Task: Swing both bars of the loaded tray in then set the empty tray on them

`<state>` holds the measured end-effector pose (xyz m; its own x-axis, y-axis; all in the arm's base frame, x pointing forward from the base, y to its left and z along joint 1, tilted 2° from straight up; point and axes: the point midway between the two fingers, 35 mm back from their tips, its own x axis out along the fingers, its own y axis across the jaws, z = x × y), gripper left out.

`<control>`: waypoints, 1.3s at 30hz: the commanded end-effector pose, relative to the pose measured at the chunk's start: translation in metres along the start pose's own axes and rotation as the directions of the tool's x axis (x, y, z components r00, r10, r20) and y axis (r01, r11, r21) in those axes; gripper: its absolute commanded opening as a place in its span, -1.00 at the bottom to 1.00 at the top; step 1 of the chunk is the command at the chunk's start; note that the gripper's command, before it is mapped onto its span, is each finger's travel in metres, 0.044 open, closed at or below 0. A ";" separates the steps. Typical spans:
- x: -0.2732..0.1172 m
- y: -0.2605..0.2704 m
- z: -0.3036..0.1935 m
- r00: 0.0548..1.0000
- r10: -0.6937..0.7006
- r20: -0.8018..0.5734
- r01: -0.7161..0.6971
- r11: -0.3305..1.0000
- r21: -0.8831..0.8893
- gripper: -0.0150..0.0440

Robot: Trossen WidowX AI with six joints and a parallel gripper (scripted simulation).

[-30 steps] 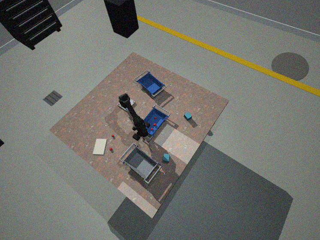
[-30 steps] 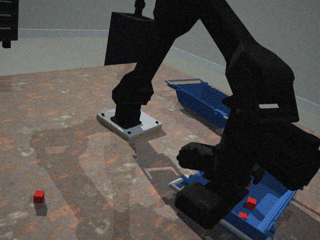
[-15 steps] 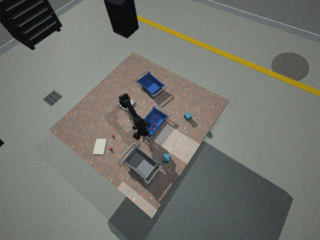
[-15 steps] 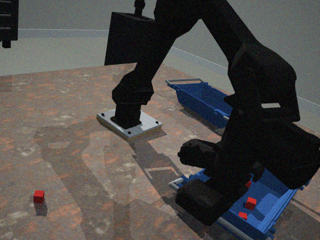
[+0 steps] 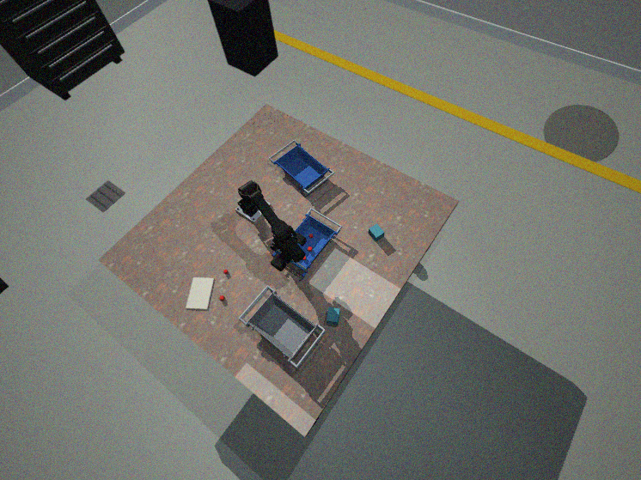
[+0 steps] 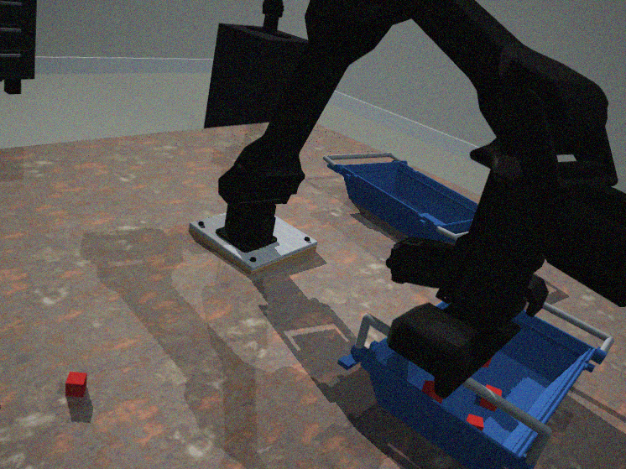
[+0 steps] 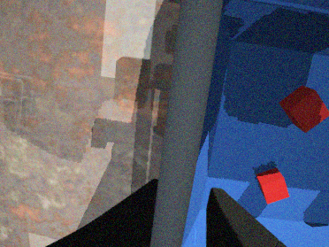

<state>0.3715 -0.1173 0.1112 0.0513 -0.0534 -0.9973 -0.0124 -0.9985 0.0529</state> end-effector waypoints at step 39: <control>-0.018 -0.030 -0.001 1.000 -0.017 0.009 0.017 1.000 -0.005 -0.20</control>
<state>0.3717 -0.0866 0.1289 0.0452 -0.0366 -0.9983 -0.0070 -0.9993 0.0363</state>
